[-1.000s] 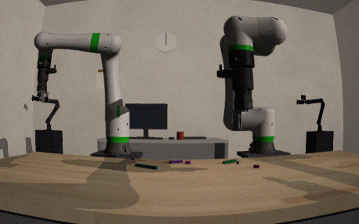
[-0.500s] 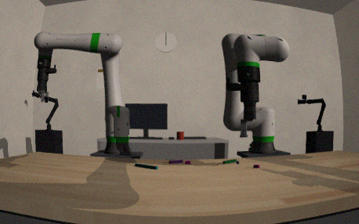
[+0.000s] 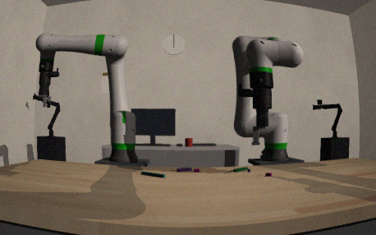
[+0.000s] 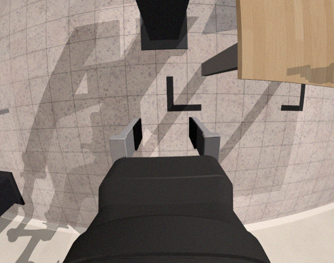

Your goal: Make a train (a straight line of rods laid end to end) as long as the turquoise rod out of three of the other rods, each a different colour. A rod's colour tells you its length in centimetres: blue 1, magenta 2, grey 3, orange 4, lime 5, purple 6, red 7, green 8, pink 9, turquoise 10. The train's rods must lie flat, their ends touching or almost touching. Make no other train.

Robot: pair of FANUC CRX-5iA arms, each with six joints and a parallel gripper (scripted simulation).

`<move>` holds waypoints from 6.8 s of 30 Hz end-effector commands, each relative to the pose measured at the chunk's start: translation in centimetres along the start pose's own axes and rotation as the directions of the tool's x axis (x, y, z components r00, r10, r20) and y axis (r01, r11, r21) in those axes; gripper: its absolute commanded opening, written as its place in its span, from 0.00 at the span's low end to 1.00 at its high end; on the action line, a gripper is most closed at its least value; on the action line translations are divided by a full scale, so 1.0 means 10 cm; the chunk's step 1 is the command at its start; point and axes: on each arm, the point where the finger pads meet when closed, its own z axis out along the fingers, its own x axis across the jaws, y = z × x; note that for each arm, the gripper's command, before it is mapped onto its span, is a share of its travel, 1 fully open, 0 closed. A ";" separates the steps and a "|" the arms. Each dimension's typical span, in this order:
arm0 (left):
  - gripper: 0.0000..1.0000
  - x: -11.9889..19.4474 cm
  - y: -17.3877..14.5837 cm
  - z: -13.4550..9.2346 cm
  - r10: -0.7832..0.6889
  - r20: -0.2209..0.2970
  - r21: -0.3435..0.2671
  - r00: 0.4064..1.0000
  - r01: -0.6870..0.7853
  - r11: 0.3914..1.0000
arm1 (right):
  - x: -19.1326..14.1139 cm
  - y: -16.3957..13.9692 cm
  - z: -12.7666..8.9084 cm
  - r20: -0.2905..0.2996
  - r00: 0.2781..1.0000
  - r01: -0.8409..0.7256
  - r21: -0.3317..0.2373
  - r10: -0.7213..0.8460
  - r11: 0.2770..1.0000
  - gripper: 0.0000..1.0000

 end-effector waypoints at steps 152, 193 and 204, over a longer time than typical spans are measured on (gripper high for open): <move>0.24 -0.01 -0.02 0.98 0.000 0.002 0.000 1.000 0.000 1.000 | 0.00 0.00 -0.01 0.000 1.000 0.000 -0.002 0.000 1.000 1.00; 0.54 -0.01 -0.03 0.98 0.000 0.002 0.000 1.000 0.000 1.000 | 0.00 0.00 -0.01 0.000 1.000 0.000 -0.002 0.000 1.000 1.00; 0.54 -0.01 -0.03 0.96 0.000 0.002 0.000 1.000 0.000 1.000 | 0.00 0.00 -0.01 0.000 1.000 0.000 -0.002 0.000 1.000 1.00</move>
